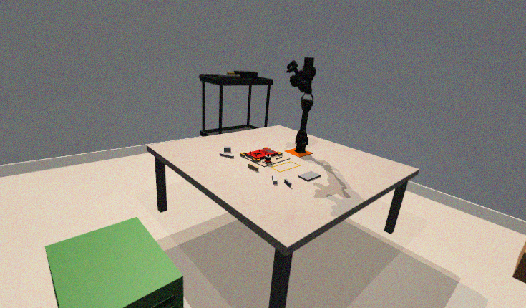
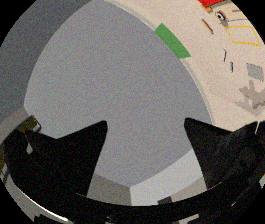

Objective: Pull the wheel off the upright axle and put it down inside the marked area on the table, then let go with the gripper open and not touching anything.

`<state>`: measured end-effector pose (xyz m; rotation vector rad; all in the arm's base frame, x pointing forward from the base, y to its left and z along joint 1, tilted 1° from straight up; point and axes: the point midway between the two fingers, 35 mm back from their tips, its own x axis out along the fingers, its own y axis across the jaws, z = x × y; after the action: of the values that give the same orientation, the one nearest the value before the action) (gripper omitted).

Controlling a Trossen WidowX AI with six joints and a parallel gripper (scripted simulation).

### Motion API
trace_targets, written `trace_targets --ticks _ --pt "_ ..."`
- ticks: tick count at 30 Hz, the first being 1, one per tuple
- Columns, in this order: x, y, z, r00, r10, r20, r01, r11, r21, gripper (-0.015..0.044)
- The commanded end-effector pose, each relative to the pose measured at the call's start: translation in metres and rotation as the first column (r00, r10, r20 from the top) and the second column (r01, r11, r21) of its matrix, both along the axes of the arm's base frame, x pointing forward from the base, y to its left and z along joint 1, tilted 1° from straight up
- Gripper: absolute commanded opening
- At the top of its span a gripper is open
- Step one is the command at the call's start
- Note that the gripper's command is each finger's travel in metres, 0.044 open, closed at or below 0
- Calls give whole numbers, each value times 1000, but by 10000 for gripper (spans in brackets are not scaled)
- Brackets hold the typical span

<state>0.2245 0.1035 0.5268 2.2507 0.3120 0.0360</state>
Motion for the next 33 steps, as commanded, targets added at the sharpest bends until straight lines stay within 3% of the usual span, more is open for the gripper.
trace_targets --ticks 1,4,11,15,19,25,33 --pt "1 0 -1 1000 0 -1 0 1000 -7 374" --pt "15 6 -13 1000 -5 -24 2 994 -111 300" --pt "60 17 -60 993 -5 -121 -50 894 -445 300" --pt "88 25 -106 971 38 -236 -195 698 -689 300" --pt "111 27 -156 920 82 -384 -380 431 -818 300" --pt "128 22 -214 812 124 -570 -581 100 -807 300" --pt "137 9 -289 576 167 -800 -739 -313 -597 300"
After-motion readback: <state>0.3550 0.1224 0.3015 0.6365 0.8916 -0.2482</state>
